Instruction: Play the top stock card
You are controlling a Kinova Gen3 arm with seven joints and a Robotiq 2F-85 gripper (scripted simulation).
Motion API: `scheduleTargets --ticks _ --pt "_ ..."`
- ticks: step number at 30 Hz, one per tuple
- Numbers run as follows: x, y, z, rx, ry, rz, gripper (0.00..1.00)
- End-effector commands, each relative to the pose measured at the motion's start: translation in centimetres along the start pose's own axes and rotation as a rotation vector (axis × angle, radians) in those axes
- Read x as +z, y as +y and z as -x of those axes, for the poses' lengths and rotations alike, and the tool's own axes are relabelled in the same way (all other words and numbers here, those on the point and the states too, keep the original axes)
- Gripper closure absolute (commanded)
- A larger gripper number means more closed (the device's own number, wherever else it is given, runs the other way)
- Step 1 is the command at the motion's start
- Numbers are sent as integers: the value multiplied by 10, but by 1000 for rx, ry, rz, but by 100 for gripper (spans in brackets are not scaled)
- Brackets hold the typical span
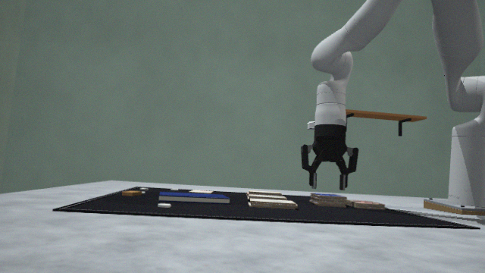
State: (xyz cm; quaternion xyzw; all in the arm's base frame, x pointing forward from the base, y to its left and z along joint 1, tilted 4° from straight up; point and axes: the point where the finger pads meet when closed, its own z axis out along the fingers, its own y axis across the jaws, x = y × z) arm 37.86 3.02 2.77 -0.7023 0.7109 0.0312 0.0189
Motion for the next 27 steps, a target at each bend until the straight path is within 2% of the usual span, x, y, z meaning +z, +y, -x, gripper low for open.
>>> scheduleTargets --ticks 1,3,4,27 --pt "-1 0 0 0 0 -1 29" --pt "-1 0 0 0 0 -1 29" --pt "-1 0 0 0 0 -1 15" --pt "-1 0 0 0 0 -1 15"
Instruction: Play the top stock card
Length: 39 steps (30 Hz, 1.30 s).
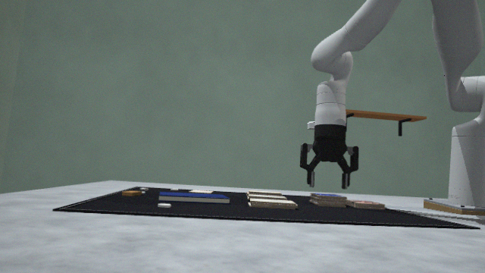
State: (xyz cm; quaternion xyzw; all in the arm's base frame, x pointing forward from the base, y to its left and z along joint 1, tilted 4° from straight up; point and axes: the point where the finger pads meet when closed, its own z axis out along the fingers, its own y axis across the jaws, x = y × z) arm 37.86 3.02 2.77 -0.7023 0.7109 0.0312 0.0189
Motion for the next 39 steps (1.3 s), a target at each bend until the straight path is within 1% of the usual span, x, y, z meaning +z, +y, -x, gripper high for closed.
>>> scheduleTargets --ticks 1,17,39 --pt "-1 0 0 0 0 -1 15" --pt "2 0 0 0 0 -1 15" --pt "11 -1 0 0 0 -1 15"
